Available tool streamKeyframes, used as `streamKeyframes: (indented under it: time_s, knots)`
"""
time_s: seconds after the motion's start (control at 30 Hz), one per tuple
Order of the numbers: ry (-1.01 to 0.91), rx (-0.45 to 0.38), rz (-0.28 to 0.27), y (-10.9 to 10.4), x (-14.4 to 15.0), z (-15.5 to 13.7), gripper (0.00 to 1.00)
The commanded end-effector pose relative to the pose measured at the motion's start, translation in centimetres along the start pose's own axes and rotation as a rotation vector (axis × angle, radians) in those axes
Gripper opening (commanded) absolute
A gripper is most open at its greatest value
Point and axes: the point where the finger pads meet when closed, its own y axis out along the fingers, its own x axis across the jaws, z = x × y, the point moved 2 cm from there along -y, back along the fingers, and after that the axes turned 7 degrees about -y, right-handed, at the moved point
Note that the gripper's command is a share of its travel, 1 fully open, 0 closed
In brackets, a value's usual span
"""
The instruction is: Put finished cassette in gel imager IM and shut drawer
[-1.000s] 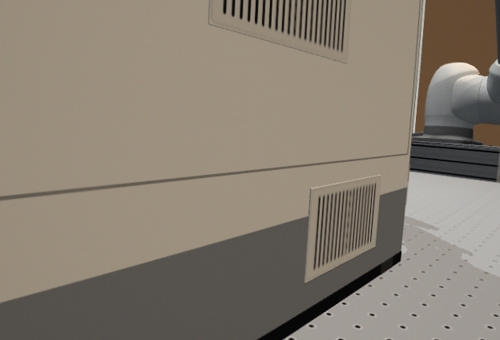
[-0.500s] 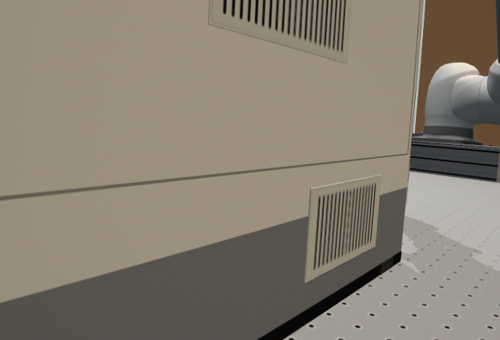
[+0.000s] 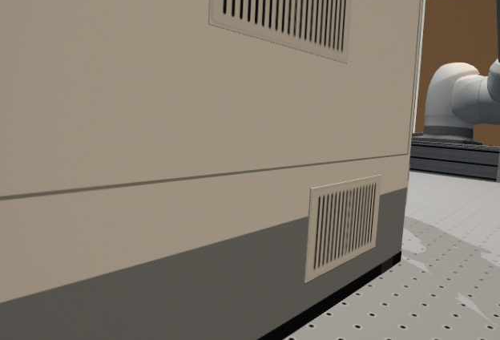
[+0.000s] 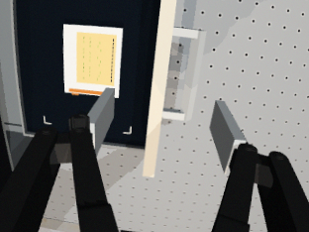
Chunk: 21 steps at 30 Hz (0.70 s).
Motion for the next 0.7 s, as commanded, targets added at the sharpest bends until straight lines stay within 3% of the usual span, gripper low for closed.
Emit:
streamKeyframes:
  time_s: [0.0, 0.03, 0.33, 0.67]
  knots:
    - [0.000, 0.000, 0.000, 0.0, 0.0, 0.0, 0.62]
    - [-0.033, 0.003, 0.003, 0.3, -0.4, 0.0, 0.46]
    - [-0.331, 0.032, 0.025, 3.1, -3.6, 0.4, 0.46]
    - [-0.595, 0.058, 0.046, 3.1, -3.5, 0.4, 0.46]
